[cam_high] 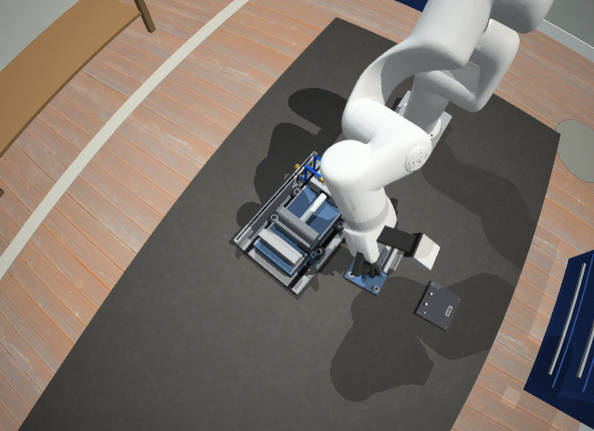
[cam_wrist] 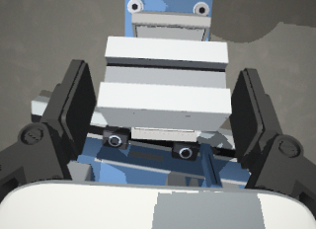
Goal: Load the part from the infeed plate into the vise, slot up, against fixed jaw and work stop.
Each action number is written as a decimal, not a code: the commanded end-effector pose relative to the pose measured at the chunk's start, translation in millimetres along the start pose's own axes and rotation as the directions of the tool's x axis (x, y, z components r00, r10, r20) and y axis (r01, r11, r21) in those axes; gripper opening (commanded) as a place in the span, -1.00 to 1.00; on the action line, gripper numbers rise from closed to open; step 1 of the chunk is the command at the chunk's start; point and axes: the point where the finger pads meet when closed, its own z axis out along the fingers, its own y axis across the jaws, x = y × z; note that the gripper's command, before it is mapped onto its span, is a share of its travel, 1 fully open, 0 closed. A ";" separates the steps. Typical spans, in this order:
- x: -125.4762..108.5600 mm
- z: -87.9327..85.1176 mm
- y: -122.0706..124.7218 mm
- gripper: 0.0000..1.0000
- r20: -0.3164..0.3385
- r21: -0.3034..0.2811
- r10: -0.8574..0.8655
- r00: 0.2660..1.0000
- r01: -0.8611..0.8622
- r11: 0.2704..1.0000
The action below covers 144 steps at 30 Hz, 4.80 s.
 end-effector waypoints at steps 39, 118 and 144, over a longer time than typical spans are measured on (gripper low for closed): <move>4.4 -0.3 0.9 0.78 0.357 -0.001 0.001 0.934 0.000 1.000; 10.5 5.1 1.0 0.78 0.884 -0.002 0.002 0.468 0.000 1.000; 11.0 6.2 1.0 0.78 0.928 -0.002 0.002 0.372 0.000 1.000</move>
